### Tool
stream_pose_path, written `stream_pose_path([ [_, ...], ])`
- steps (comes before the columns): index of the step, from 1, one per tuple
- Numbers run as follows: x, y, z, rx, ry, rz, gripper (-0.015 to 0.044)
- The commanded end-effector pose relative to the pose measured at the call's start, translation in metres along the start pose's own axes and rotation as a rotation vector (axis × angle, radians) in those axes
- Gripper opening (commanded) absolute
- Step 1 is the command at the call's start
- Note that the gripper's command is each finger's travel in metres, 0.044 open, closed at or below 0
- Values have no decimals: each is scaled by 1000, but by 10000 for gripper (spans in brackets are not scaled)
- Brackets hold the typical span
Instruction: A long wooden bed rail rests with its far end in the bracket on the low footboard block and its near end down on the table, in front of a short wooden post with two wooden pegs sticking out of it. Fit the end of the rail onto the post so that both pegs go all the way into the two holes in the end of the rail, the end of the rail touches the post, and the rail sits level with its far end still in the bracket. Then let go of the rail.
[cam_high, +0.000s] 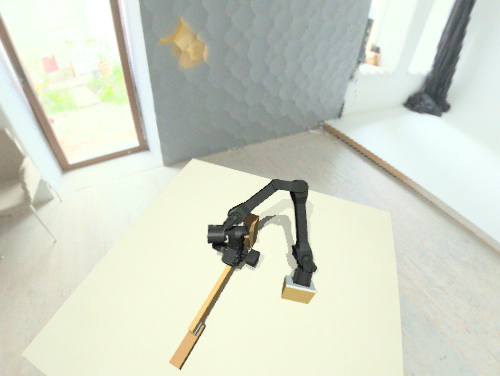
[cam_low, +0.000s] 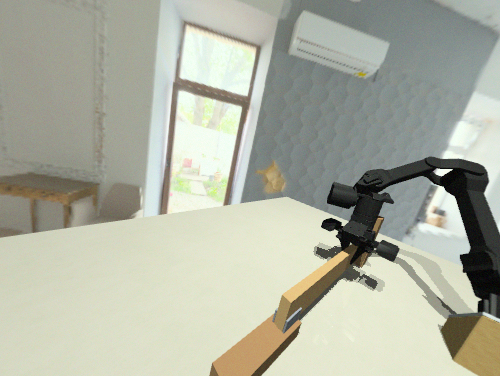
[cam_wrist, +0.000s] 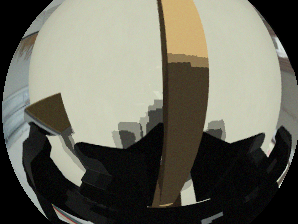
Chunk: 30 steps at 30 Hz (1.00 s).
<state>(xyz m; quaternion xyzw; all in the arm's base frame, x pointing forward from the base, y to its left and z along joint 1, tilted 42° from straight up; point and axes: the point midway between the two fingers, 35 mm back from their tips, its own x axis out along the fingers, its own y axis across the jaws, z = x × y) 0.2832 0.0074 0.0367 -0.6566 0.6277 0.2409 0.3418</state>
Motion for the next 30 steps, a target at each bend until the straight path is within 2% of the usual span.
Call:
stream_pose_path([
  [1,-1,0,-2,-3,2,-5,0],
  [24,-1,0,-9,-3,2,-5,0],
  [30,0,0,-6,0,-2,-2,157],
])
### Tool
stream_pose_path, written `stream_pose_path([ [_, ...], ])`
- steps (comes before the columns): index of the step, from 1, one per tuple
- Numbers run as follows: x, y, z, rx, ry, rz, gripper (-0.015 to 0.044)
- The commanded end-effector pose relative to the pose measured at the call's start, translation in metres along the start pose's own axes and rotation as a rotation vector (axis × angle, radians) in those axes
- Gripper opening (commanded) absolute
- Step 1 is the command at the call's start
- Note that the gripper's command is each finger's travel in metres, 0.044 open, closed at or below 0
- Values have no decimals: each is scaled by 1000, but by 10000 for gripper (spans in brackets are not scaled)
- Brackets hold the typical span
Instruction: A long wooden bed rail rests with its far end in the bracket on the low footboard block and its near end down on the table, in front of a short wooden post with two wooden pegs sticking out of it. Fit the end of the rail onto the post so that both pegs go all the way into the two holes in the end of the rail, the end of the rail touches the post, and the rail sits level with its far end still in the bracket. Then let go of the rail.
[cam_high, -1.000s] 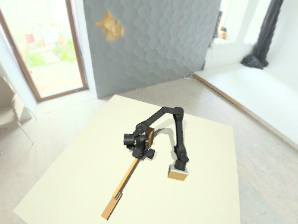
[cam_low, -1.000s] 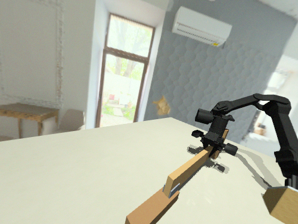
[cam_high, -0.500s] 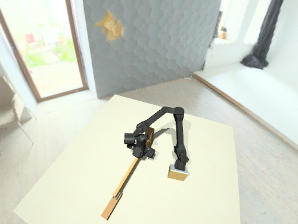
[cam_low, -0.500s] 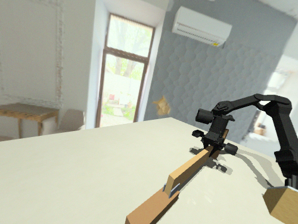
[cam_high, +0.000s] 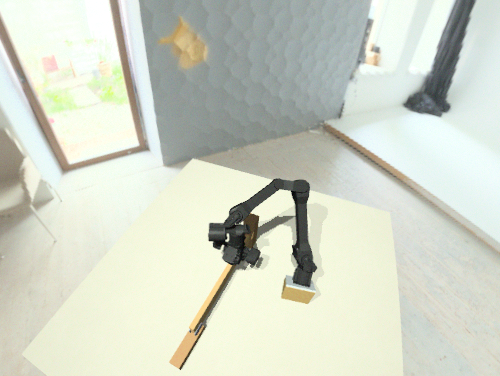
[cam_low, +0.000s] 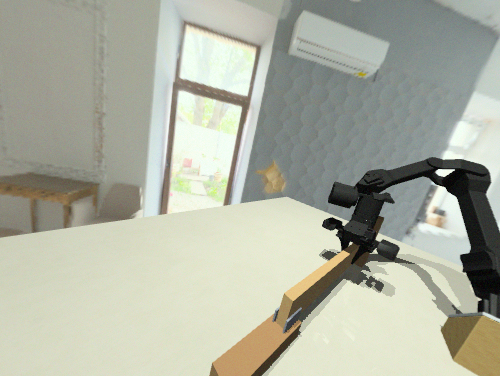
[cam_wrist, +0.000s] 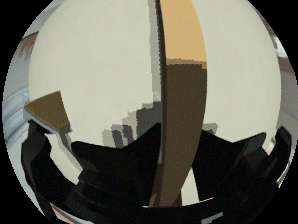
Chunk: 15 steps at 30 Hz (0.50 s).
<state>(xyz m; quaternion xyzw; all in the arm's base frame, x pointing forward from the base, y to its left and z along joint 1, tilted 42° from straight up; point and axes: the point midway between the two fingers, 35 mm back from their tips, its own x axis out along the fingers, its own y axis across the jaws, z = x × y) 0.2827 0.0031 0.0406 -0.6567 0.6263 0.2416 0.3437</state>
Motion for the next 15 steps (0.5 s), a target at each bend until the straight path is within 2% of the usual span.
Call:
stream_pose_path([
  [1,0,0,0,-1,2,0,184],
  [11,0,0,0,-1,2,0,440],
  [15,-1,0,2,-1,1,0,440],
])
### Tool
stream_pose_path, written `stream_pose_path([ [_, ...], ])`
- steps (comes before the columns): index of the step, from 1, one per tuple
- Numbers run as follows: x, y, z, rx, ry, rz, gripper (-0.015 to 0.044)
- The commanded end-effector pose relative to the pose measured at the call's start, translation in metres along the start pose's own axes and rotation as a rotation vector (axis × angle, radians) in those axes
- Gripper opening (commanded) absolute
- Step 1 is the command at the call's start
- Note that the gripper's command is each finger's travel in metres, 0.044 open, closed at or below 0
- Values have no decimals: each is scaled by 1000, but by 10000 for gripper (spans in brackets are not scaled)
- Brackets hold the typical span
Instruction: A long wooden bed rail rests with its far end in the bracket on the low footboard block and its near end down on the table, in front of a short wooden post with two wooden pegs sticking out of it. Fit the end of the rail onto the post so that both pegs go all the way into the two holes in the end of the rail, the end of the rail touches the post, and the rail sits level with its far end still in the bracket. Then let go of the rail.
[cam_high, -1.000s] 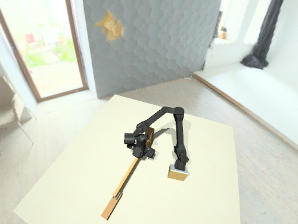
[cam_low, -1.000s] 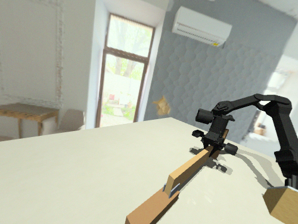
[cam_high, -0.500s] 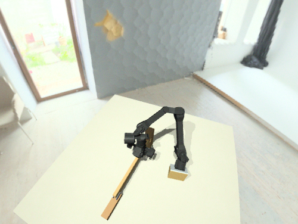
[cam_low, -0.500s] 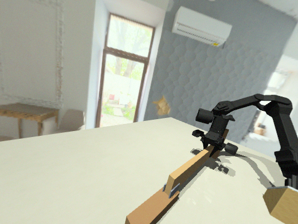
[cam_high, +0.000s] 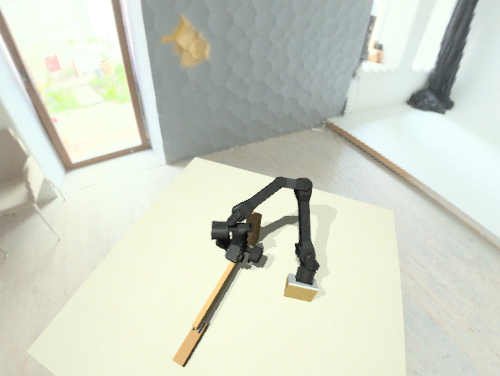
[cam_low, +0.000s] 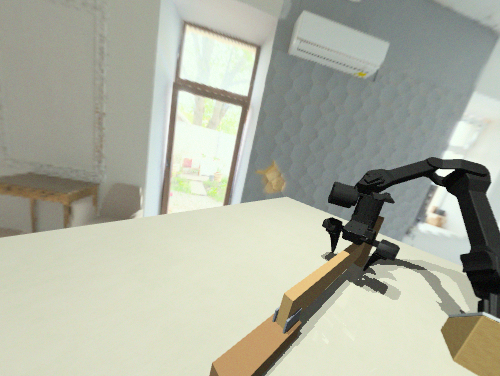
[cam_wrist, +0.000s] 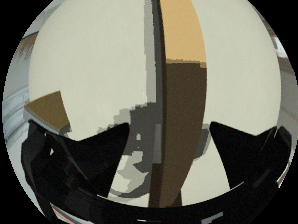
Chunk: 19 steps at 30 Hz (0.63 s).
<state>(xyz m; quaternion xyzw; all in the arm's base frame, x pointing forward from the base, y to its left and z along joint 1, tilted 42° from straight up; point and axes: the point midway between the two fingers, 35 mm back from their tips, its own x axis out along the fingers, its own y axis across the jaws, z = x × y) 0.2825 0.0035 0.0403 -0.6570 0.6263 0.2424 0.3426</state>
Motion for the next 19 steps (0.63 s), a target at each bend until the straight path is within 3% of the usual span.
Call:
stream_pose_path([
  [1,-6,-1,7,1,0,-1,440],
  [5,-30,0,31,-2,3,-3,440],
  [19,-30,0,31,-2,3,-3,440],
])
